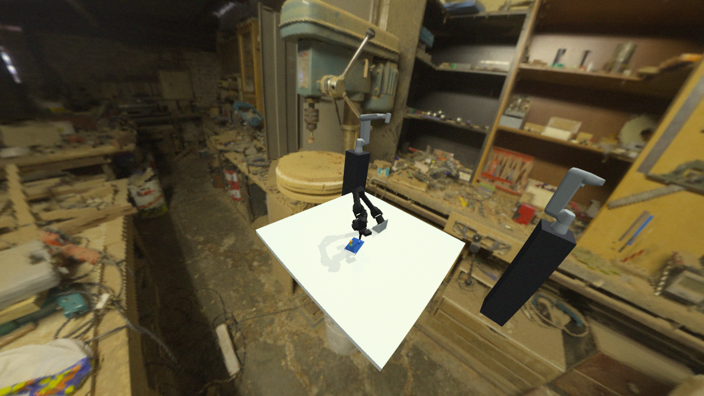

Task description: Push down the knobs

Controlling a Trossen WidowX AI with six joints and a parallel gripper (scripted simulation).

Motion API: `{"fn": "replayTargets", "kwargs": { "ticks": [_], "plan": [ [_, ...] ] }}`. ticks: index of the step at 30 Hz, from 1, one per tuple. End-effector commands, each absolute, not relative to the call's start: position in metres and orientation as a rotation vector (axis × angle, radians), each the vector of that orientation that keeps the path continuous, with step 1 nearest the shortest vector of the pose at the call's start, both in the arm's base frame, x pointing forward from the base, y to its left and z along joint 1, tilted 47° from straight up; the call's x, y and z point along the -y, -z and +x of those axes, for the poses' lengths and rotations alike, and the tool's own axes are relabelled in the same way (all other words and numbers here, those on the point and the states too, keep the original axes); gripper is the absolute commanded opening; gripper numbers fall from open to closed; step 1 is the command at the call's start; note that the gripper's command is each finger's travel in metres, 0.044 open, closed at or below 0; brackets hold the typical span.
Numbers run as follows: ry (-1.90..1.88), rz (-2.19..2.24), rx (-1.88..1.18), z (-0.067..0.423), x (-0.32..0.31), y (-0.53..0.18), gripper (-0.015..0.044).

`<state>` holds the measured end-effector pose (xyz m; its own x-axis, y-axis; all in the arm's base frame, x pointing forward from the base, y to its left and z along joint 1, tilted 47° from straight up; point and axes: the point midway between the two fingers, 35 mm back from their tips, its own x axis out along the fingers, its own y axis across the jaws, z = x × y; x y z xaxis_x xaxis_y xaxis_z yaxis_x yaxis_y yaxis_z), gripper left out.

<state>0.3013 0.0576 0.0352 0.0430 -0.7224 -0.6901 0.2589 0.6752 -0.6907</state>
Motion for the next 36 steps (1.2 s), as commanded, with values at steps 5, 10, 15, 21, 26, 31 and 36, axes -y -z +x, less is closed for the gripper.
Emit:
{"fn": "replayTargets", "kwargs": {
  "ticks": [5,10,15,21,26,31,36],
  "plan": [
    [0.784,-0.441,-1.326,0.3016,-0.0572,-0.0356,0.0000],
    [0.784,-0.441,-1.326,0.3016,-0.0572,-0.0356,0.0000],
    [0.784,-0.441,-1.326,0.3016,-0.0572,-0.0356,0.0000],
    [0.784,-0.441,-1.326,0.3019,-0.0541,-0.0327,0.0000],
    [0.785,-0.441,-1.326,0.3020,-0.0516,-0.0304,0.0000],
    [0.785,-0.441,-1.326,0.3020,-0.0514,-0.0302,0.0000],
    [0.785,-0.441,-1.326,0.3022,-0.0485,-0.0274,0.0000]
  ]
}}
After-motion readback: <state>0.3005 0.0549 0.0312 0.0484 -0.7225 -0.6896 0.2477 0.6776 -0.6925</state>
